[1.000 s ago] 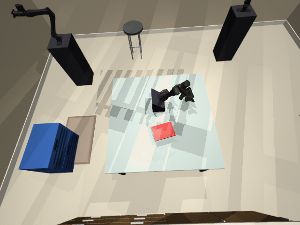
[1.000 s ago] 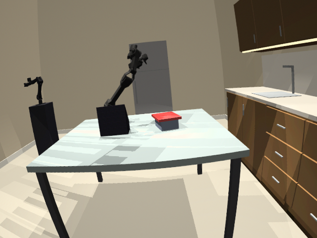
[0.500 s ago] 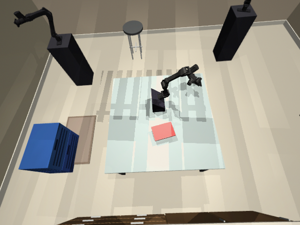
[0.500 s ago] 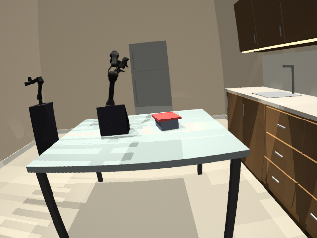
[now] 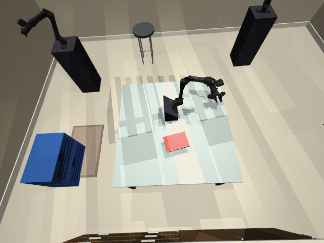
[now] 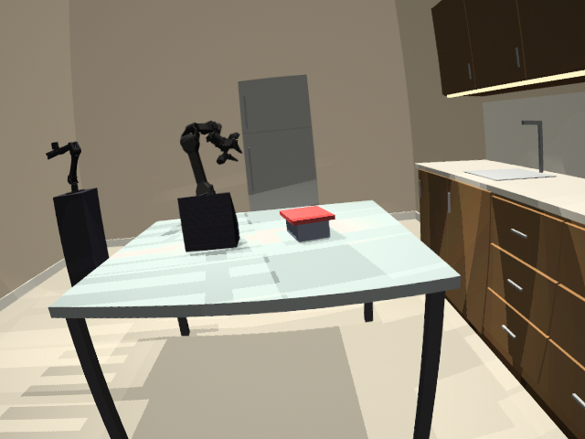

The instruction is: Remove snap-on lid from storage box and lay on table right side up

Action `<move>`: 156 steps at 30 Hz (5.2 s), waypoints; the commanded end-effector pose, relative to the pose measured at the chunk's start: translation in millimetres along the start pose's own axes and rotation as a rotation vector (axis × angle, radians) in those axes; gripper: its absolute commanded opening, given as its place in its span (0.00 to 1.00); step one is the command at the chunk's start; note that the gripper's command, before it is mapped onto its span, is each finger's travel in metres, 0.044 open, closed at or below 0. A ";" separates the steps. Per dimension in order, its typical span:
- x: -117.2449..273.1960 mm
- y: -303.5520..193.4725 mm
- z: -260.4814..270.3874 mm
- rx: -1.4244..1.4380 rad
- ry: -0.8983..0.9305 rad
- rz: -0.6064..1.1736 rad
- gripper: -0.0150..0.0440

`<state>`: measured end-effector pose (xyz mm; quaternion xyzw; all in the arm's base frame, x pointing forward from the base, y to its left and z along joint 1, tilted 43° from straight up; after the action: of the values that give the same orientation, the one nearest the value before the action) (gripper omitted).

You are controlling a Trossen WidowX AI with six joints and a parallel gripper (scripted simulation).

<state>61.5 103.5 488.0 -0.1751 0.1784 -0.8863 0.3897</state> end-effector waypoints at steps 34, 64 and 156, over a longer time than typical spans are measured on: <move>-103.6 383.5 -153.6 -0.186 -0.289 -0.321 0.65; -48.7 423.8 -299.9 -0.368 -0.019 -0.292 0.65; -114.2 441.0 -302.2 -0.364 -0.014 -0.285 0.25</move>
<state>275.2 -33.6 3.0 -0.2739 0.3070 -0.8836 0.2234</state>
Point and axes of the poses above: the point midway between the two fingers, 35 mm back from their tips, its own x axis back along the fingers, its own z axis across the jaws, y = z × x, the point moved 8 cm from there along x, back along the fingers
